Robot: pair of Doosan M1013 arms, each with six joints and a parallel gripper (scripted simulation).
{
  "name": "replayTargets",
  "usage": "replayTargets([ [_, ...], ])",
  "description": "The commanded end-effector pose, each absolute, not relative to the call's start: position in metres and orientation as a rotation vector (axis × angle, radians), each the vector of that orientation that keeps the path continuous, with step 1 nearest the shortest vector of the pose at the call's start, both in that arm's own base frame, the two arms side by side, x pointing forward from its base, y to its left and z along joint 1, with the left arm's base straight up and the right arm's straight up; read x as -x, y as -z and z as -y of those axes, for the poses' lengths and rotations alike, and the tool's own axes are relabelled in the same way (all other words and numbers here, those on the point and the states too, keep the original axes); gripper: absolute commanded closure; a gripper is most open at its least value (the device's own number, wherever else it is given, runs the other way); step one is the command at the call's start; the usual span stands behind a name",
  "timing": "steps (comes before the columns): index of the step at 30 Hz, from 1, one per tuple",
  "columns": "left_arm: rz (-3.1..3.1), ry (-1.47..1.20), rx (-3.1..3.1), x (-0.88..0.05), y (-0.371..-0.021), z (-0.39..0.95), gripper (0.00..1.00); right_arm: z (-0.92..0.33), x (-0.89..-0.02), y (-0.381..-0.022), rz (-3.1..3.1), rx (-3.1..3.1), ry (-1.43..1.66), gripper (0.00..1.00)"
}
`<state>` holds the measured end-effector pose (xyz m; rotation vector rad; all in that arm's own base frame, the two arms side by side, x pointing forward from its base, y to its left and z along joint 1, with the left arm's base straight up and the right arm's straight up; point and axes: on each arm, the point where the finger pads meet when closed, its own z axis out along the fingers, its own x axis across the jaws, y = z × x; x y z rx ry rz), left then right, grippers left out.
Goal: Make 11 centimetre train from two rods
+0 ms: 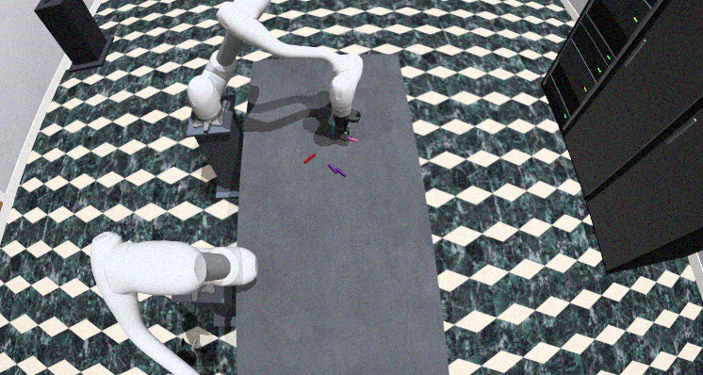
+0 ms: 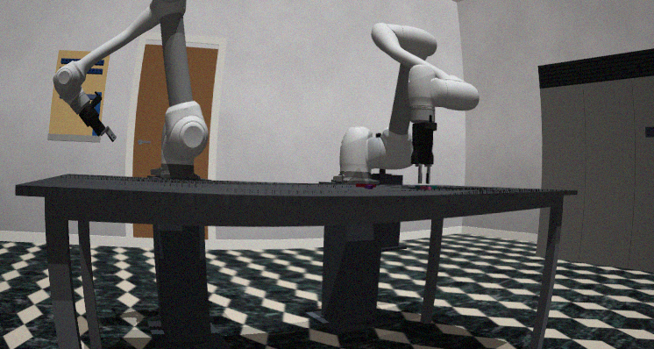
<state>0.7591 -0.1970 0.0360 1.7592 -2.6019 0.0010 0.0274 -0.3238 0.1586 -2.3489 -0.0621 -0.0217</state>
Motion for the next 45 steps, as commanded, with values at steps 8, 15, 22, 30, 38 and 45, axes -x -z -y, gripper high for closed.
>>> replayTargets([
  [8,2.604,0.0,-1.761,-0.759,-0.036,0.192,0.46,0.323,-0.03,-0.159,0.049,2.356,0.031,0.0],
  [15,2.604,0.0,-1.761,-0.759,-0.036,0.192,0.46,0.323,-0.03,-0.159,0.049,2.356,0.031,0.0],
  [22,2.604,0.0,-1.761,-0.759,-0.035,0.192,0.46,0.323,-0.03,-0.159,0.049,2.356,0.031,0.0],
  [30,2.603,0.002,-1.76,-0.759,-0.029,0.192,0.46,0.323,-0.03,-0.159,0.049,2.356,0.031,0.0],
  [38,2.603,0.002,-1.76,-0.759,-0.024,0.192,0.46,0.323,-0.03,-0.159,0.049,2.356,0.031,0.0],
  [45,2.603,0.002,-1.76,-0.759,-0.019,0.192,0.46,0.323,-0.03,-0.159,0.049,2.356,0.031,0.0],
])
